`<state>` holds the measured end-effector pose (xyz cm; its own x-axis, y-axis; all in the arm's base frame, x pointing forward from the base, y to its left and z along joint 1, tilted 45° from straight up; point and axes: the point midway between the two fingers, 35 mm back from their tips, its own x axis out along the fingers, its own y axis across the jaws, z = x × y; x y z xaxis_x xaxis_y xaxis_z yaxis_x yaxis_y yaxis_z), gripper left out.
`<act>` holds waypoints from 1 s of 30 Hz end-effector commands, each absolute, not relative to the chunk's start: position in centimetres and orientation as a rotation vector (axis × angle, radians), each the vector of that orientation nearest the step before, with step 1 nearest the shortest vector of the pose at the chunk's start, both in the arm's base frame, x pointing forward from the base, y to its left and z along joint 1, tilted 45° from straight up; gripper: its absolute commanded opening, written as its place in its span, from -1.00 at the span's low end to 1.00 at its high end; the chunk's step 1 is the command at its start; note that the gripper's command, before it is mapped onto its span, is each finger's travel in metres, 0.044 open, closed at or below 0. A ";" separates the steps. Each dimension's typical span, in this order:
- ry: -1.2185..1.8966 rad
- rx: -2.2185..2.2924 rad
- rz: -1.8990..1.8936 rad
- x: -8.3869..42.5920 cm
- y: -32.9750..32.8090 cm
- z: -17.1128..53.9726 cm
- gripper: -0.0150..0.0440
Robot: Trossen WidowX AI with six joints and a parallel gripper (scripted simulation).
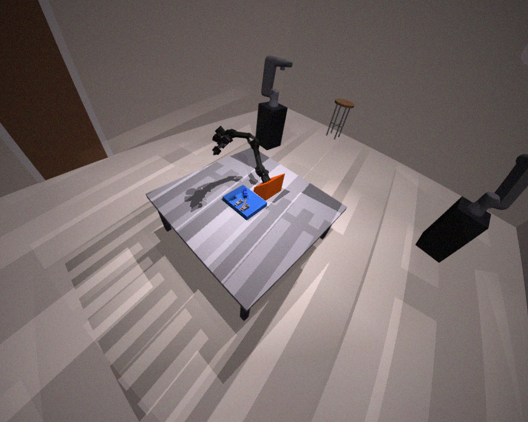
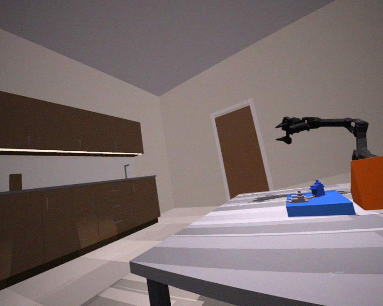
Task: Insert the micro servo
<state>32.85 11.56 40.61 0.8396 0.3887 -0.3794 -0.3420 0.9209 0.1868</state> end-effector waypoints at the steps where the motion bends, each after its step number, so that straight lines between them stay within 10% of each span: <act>1: 0.524 0.052 0.351 33.9 11.8 37.1 1.00; 30: 1.146 -0.523 0.209 32.0 11.4 16.5 1.00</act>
<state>32.79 11.66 18.57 0.4627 -0.0392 -0.8857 -0.3790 0.8944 -0.2376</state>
